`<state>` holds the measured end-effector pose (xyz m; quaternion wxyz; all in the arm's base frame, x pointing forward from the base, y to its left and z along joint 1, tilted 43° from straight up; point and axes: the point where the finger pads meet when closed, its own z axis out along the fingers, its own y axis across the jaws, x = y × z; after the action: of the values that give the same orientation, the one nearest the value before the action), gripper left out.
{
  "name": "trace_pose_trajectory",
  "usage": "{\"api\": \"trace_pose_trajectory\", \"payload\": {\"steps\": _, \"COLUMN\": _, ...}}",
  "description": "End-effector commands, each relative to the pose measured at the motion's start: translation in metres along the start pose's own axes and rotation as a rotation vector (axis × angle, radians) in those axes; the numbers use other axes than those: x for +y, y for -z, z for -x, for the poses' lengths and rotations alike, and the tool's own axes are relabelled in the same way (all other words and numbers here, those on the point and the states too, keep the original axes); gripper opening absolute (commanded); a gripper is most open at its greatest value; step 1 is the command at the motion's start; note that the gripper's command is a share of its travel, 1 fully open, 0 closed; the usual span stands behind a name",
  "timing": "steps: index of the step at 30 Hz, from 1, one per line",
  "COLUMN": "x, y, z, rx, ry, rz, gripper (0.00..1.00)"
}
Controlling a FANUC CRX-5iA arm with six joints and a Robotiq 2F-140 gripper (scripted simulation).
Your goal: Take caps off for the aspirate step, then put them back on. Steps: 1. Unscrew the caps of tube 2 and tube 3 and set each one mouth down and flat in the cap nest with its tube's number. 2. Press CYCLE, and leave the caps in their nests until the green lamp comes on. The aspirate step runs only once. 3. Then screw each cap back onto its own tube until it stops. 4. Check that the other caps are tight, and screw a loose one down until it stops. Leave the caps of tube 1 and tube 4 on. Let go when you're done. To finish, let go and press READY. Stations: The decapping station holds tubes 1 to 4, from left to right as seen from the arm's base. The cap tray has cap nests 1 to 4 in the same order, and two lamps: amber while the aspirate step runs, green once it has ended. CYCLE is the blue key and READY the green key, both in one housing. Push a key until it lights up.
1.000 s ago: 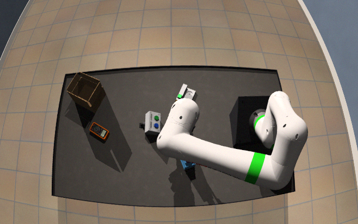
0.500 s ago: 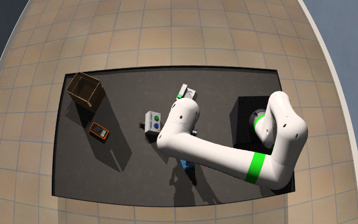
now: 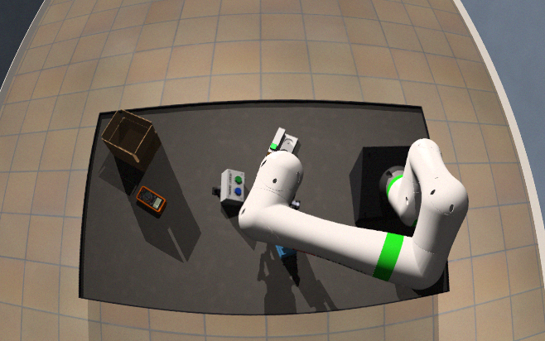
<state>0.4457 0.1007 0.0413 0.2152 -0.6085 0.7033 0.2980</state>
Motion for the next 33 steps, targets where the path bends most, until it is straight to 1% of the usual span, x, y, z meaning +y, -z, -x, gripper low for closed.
{"api": "trace_pose_trajectory", "payload": {"steps": 1, "x": -0.0005, "y": 0.0008, "z": -0.0002, "rx": 0.001, "ry": 0.000, "rz": -0.001, "gripper": 0.41}}
{"api": "trace_pose_trajectory", "payload": {"steps": 3, "x": -0.0005, "y": 0.0008, "z": -0.0002, "rx": 0.001, "ry": 0.000, "rz": -0.001, "gripper": 0.41}}
{"api": "trace_pose_trajectory", "payload": {"steps": 6, "x": -0.0005, "y": 0.0012, "z": -0.0002, "rx": 0.001, "ry": 0.250, "rz": -0.001, "gripper": 0.41}}
{"api": "trace_pose_trajectory", "payload": {"steps": 7, "x": -0.0005, "y": 0.0012, "z": -0.0002, "rx": 0.001, "ry": 0.301, "rz": -0.001, "gripper": 0.41}}
{"api": "trace_pose_trajectory", "payload": {"steps": 9, "x": -0.0005, "y": 0.0012, "z": -0.0002, "rx": 0.001, "ry": 0.359, "rz": -0.001, "gripper": 0.41}}
{"api": "trace_pose_trajectory", "payload": {"steps": 11, "x": -0.0005, "y": 0.0012, "z": -0.0002, "rx": 0.001, "ry": 0.359, "rz": -0.001, "gripper": 0.41}}
{"api": "trace_pose_trajectory", "payload": {"steps": 13, "x": -0.0005, "y": 0.0012, "z": -0.0002, "rx": 0.001, "ry": 0.542, "rz": -0.001, "gripper": 0.41}}
{"api": "trace_pose_trajectory", "payload": {"steps": 21, "x": -0.0005, "y": 0.0012, "z": -0.0002, "rx": 0.001, "ry": 0.916, "rz": -0.001, "gripper": 0.41}}
{"api": "trace_pose_trajectory", "payload": {"steps": 30, "x": -0.0005, "y": 0.0012, "z": -0.0001, "rx": 0.001, "ry": 0.916, "rz": -0.001, "gripper": 0.41}}
{"api": "trace_pose_trajectory", "payload": {"steps": 31, "x": -0.0005, "y": 0.0012, "z": -0.0001, "rx": 0.001, "ry": 0.916, "rz": -0.001, "gripper": 0.30}}
{"api": "trace_pose_trajectory", "payload": {"steps": 33, "x": -0.0005, "y": 0.0012, "z": -0.0001, "rx": 0.001, "ry": 0.916, "rz": -0.001, "gripper": 0.30}}
